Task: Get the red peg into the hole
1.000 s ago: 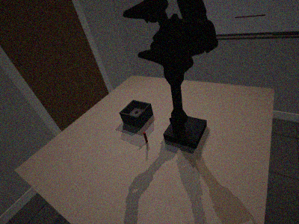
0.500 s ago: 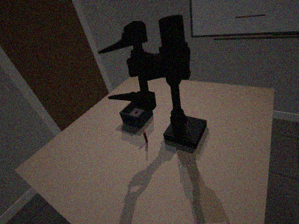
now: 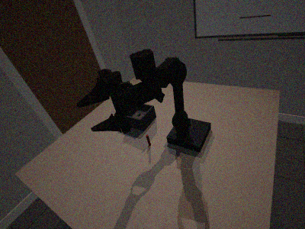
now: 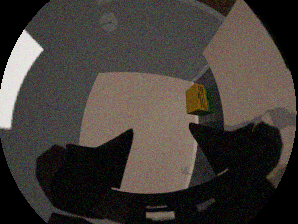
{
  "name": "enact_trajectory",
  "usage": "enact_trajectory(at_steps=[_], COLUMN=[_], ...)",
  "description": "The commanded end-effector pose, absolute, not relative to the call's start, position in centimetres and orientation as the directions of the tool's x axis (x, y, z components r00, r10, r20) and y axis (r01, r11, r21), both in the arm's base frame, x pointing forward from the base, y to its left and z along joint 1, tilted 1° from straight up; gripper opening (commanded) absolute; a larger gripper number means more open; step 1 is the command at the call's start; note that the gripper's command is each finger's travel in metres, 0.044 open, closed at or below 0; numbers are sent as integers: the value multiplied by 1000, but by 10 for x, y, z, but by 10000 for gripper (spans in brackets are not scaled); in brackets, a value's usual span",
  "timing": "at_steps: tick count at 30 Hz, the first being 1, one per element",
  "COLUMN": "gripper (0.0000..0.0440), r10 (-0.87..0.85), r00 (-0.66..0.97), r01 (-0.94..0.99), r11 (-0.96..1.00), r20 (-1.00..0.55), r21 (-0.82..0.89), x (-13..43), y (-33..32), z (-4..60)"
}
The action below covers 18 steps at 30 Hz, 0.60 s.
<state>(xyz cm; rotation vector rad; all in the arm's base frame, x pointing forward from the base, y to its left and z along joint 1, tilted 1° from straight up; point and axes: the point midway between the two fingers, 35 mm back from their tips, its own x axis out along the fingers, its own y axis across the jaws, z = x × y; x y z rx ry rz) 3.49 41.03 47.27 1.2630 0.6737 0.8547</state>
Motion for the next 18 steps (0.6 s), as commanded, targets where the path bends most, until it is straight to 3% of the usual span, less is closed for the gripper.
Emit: enact_trajectory(at_steps=[1, 10, 18], gripper=[440, 440, 440], r10=[839, 774, 651], r00=[543, 581, 589], r01=[-212, -243, -147], r11=[176, 460, 668], r20=[-35, -252, -478], r21=[961, 854, 730], x=[55, 125, 182], y=[411, 393, 345], z=[451, 380, 311])
